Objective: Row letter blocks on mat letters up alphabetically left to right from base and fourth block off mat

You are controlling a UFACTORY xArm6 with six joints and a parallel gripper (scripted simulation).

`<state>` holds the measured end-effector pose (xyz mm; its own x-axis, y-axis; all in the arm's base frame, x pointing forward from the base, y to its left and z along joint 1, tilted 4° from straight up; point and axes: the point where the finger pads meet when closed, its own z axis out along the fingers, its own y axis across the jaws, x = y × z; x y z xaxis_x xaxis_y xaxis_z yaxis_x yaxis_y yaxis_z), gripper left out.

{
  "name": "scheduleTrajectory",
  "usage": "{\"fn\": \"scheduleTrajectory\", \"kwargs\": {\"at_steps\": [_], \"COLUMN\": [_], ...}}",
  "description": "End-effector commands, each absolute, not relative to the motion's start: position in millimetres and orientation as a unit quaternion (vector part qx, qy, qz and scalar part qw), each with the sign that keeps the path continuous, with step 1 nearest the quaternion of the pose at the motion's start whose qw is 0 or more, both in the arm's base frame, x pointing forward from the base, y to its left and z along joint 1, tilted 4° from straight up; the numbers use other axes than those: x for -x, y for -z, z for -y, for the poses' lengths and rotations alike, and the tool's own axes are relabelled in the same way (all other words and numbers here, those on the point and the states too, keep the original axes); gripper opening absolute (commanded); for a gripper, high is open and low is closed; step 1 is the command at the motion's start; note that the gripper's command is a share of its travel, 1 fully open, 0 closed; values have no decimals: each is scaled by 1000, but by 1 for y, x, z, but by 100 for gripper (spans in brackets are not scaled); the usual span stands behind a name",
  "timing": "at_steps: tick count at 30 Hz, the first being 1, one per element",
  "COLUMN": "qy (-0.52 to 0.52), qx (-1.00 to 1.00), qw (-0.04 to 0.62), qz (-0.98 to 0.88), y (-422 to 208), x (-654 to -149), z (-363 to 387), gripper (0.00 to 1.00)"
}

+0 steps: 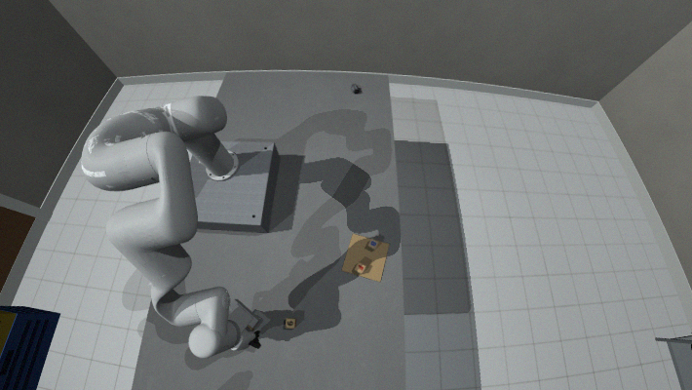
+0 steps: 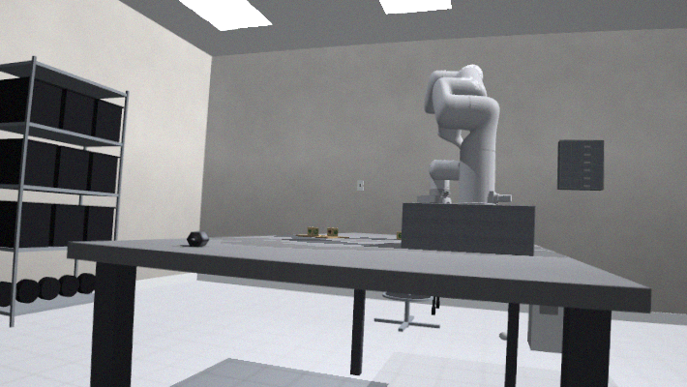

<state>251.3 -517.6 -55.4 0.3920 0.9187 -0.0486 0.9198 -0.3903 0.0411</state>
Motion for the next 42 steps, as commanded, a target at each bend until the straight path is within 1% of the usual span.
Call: {"fn": "scheduleTrajectory", "kwargs": {"at_steps": [1,13,14,30,31,42], "qy": [9,9,9,9,9,9], "qx": [-834,-834,-834,-834,-834,-834], "qw": [33,33,33,33,33,33], "qz": [-551,-551,-551,-551,-551,-551], "y": [54,54,54,54,54,54], "x": [-252,-252,-252,-252,-252,-252], "z": [519,519,519,519,519,519], "gripper": [69,69,48,48,28,28]}}
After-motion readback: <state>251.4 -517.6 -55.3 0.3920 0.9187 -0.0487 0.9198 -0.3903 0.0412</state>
